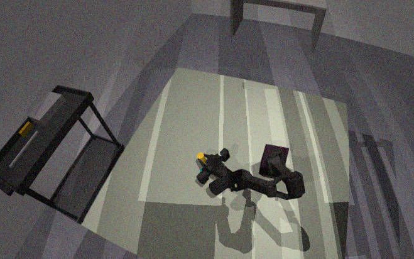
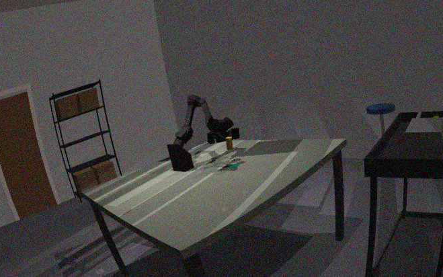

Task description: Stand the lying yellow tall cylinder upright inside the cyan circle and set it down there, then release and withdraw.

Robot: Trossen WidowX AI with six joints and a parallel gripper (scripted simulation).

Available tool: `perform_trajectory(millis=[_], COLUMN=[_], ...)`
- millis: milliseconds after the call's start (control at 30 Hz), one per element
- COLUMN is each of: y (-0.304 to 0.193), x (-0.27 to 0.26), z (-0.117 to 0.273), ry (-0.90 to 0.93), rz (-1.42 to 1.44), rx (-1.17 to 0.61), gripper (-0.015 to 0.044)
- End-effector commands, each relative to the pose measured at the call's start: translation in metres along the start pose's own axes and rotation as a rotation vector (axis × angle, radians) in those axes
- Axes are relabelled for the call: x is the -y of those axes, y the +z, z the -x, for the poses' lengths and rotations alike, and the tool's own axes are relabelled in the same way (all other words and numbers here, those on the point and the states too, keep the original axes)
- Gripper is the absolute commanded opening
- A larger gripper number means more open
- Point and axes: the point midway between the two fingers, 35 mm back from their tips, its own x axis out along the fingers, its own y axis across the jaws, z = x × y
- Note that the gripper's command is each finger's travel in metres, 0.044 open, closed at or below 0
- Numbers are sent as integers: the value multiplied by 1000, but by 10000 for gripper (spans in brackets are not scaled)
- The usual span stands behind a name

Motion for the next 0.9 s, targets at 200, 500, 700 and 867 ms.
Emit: perform_trajectory(millis=[200,500,700,867], y=[3,4,4,4], x=[4,4,4,4], z=[8,12,12,12], ry=[21,34,34,34], rz=[-53,-80,-80,-80], rx=[54,77,77,77], gripper=[105,105,105,105])
